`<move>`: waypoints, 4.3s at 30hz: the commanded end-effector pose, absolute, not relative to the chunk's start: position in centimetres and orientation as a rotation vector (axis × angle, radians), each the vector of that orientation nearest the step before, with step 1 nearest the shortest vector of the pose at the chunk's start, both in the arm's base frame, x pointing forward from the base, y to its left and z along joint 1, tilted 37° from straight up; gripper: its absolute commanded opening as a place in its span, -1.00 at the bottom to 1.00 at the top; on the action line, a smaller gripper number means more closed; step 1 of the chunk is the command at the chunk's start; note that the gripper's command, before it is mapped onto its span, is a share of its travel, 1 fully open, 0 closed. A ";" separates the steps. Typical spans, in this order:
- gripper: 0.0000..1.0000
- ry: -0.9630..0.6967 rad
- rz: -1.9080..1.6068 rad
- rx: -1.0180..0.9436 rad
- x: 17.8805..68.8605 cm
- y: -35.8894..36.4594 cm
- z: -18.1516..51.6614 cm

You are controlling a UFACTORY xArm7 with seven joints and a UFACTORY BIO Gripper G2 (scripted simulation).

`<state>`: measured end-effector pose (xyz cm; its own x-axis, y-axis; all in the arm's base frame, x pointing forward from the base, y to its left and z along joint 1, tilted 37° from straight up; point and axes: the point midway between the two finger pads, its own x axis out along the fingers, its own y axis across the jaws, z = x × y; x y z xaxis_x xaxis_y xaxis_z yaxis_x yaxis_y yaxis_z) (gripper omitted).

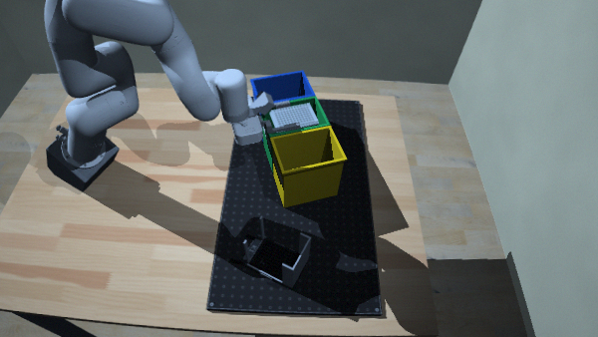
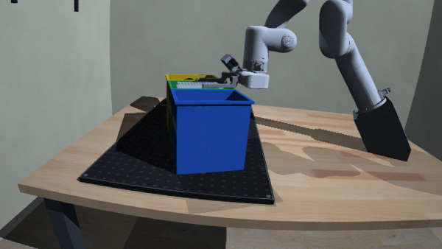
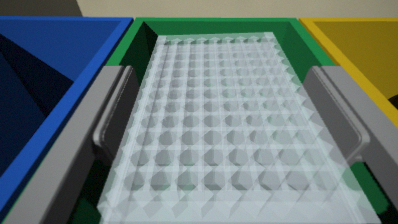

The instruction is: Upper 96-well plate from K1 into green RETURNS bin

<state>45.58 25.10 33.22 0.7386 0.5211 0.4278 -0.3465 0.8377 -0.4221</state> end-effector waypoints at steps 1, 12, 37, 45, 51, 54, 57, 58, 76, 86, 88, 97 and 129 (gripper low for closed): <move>-1.00 -0.573 0.482 -0.324 45.6 25.2 33.5; -0.64 -0.575 0.470 -0.320 45.7 25.0 33.6; -0.64 -0.575 0.470 -0.320 45.7 25.0 33.6; -0.64 -0.575 0.470 -0.320 45.7 25.0 33.6; -0.64 -0.575 0.470 -0.320 45.7 25.0 33.6; -0.64 -0.575 0.470 -0.320 45.7 25.0 33.6; -0.64 -0.575 0.470 -0.320 45.7 25.0 33.6; -0.64 -0.575 0.470 -0.320 45.7 25.0 33.6; -0.64 -0.575 0.470 -0.320 45.0 25.2 34.5; -0.64 -0.575 0.470 -0.320 44.2 25.4 35.6; -0.64 -0.575 0.470 -0.320 44.0 25.5 35.9; -0.64 -0.575 0.470 -0.320 43.8 25.6 36.2; -0.64 -0.613 0.174 -0.228 36.5 16.9 39.7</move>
<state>38.08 18.25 38.81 0.8084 0.2125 0.5489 -0.0815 0.9640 -0.2532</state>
